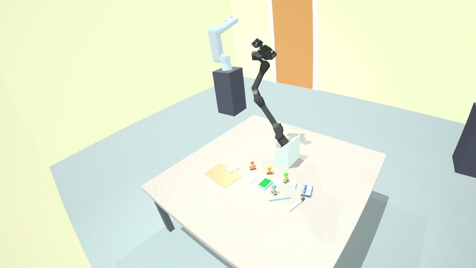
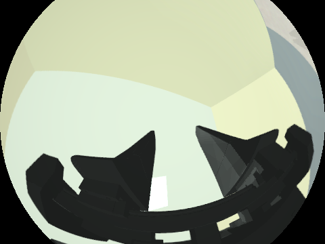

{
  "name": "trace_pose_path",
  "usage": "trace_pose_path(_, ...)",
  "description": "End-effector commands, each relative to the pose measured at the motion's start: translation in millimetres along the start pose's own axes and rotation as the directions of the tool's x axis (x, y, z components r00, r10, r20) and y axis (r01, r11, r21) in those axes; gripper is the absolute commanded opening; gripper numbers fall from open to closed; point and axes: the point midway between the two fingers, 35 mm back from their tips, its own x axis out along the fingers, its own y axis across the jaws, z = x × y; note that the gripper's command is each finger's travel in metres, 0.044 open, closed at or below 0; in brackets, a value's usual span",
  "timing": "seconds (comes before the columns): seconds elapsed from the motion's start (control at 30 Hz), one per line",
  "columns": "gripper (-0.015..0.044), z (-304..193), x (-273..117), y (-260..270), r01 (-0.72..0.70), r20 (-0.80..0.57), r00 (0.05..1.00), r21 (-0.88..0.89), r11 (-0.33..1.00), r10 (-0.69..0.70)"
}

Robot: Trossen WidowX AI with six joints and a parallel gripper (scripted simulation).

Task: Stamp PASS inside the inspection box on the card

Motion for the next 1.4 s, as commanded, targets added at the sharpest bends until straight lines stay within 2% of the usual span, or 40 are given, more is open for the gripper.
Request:
trace_pose_path(0.0,0.0228,-23,29,-47,0.011,0.019,1.0,-0.209,0.978,-0.008)
trace_pose_path(0.2,0.0228,-34,75,-118,0.071,0.054,0.997,-0.454,0.888,-0.053)
trace_pose_path(0.4,0.0228,-22,121,-193,0.165,0.102,0.986,-0.644,0.747,-0.131)
trace_pose_path(0.8,0.0228,61,186,-359,0.411,0.282,0.885,-0.847,0.336,-0.372)
trace_pose_path(1.1,0.0228,166,187,-474,0.559,0.472,0.683,-0.829,-0.017,-0.557)
trace_pose_path(1.37,0.0228,273,145,-555,0.616,0.631,0.385,-0.719,-0.321,-0.673)
